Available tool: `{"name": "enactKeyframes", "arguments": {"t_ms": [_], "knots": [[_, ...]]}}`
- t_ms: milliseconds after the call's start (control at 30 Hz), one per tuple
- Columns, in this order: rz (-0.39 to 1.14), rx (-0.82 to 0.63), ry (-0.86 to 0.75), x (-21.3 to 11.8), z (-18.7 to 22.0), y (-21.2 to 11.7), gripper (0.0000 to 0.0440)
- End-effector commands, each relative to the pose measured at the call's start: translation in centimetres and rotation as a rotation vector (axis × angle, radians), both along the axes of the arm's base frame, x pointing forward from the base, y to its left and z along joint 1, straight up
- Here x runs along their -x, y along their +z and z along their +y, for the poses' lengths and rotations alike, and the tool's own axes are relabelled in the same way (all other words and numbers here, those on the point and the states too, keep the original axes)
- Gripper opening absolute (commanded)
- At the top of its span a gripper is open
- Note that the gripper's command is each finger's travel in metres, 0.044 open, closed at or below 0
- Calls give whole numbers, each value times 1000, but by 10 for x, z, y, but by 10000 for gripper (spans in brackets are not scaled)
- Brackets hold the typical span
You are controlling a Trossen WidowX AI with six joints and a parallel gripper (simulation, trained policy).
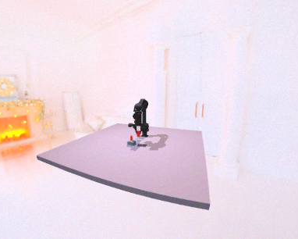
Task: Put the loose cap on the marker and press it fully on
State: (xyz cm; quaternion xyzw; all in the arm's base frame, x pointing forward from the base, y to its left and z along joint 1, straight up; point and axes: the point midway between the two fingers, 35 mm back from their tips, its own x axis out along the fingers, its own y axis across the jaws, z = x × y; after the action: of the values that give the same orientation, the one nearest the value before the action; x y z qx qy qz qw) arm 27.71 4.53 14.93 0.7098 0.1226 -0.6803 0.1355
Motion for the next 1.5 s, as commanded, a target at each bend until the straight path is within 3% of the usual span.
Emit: {"name": "enactKeyframes", "arguments": {"t_ms": [0,800,1467], "knots": [[-4,-3,-23,-5,-10,8,60],[54,-12,-186,-7,-73,20,24],[151,-37,-176,-2,-72,-22,1]]}}
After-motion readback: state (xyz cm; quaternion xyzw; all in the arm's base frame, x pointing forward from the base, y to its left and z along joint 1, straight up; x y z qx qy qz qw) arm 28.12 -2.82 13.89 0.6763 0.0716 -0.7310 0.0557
